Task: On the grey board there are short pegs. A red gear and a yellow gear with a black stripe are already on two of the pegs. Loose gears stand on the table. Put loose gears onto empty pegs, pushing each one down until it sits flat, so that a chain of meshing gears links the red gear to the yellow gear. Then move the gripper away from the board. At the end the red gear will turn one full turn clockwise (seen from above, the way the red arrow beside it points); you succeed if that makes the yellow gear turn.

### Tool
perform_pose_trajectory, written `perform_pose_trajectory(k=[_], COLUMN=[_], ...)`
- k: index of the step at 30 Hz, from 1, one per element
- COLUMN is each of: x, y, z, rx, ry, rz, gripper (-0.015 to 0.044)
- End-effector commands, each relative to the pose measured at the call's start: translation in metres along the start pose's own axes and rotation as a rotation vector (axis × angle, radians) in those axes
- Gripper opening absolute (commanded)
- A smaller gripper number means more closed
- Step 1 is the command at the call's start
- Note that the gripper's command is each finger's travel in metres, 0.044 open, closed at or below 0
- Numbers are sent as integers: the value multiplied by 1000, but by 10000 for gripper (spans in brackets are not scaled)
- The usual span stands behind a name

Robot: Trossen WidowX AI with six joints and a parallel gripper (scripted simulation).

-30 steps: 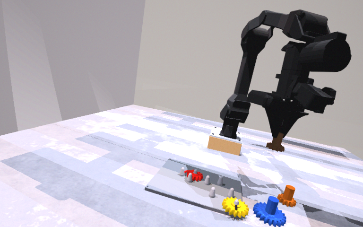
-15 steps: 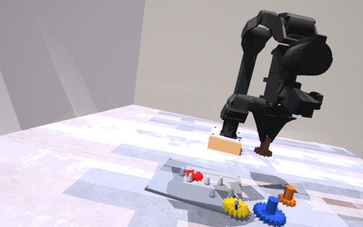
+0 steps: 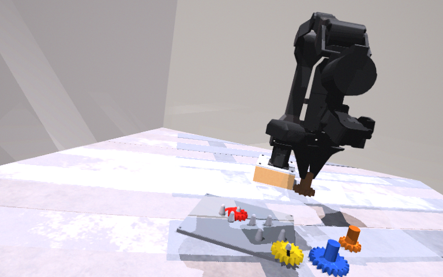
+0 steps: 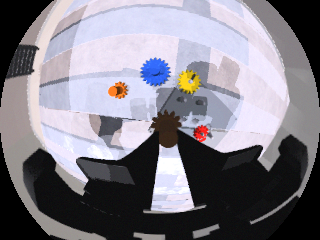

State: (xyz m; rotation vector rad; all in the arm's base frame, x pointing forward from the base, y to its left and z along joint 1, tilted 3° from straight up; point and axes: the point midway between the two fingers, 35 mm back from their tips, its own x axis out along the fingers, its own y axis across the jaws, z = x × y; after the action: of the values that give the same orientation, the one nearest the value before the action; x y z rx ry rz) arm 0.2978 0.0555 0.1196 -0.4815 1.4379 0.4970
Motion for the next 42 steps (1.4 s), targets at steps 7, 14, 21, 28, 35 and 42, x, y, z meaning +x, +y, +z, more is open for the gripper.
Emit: perform_pose_trajectory(k=[7,14,21,28,35,42], x=[12,19,25,31,36,31], y=[-21,-36,-51,-66,-77,-77], z=[-7,-13,-20,-28,-35,-35], rx=[-5,-11,-16,-21,-26,-26], ry=[7,7,8,9,10,10], rz=[7,5,3,2,1,1], gripper=[0,0,0,0,0,0])
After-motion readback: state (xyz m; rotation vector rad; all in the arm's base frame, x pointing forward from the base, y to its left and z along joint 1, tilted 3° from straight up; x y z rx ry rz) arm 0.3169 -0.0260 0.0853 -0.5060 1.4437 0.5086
